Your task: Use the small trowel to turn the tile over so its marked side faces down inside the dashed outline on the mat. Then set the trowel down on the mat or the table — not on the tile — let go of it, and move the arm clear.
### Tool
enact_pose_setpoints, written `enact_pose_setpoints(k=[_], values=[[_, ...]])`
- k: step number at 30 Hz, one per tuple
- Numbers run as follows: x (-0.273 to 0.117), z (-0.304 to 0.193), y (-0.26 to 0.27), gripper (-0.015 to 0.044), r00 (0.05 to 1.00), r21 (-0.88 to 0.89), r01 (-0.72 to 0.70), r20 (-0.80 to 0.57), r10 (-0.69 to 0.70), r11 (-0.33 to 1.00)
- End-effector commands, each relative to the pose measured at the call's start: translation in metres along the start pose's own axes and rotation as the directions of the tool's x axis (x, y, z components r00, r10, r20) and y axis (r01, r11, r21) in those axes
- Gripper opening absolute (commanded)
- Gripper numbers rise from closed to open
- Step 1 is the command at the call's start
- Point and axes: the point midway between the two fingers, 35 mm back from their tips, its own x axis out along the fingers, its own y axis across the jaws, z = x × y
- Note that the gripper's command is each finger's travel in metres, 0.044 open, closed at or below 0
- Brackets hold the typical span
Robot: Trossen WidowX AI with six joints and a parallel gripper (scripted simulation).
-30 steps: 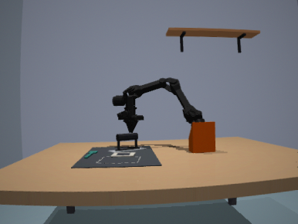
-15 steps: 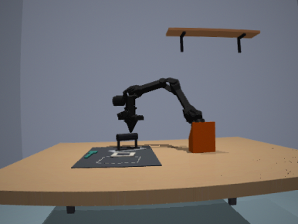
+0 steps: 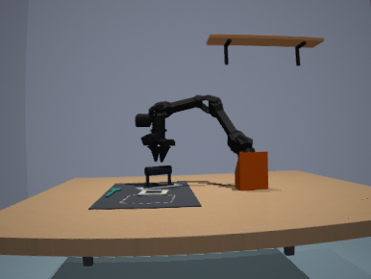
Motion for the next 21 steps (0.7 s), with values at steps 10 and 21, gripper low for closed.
enact_pose_setpoints(k=[10, 21], values=[[-0.003, 0.037, 0.057, 0.027, 1.0, -0.021, -0.011, -0.028, 0.01, 1.0], [0.015, 0.037, 0.057, 0.027, 1.0, -0.02, -0.011, -0.028, 0.01, 1.0]])
